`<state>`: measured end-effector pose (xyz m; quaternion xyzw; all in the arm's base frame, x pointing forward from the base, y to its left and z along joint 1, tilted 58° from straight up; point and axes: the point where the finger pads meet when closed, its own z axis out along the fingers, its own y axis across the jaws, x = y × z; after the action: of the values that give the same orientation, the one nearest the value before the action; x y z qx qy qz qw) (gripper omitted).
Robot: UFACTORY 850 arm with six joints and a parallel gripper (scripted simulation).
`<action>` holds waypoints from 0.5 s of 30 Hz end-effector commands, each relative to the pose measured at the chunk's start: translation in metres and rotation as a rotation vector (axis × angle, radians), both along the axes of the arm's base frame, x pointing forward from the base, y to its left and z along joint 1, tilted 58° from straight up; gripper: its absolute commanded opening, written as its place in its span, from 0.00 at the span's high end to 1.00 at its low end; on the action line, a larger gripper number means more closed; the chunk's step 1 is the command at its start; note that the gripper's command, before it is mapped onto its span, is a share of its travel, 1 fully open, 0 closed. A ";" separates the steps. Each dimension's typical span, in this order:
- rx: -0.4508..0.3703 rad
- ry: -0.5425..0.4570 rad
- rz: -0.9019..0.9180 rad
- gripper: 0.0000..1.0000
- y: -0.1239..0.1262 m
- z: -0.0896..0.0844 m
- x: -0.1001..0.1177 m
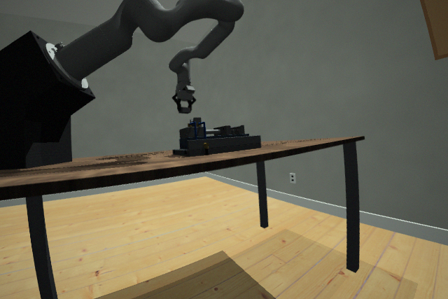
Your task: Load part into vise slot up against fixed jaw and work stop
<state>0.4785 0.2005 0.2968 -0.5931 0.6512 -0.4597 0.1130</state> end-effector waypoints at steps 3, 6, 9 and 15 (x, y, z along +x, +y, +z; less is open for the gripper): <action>0.003 0.024 -0.002 1.00 -0.001 -0.003 -0.004; 0.005 0.041 -0.003 1.00 -0.002 -0.006 -0.007; 0.007 0.061 -0.004 1.00 -0.003 -0.009 -0.010; 0.012 0.090 -0.005 1.00 -0.004 -0.013 -0.015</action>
<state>0.4662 0.1968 0.2854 -0.6080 0.6585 -0.4343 0.0897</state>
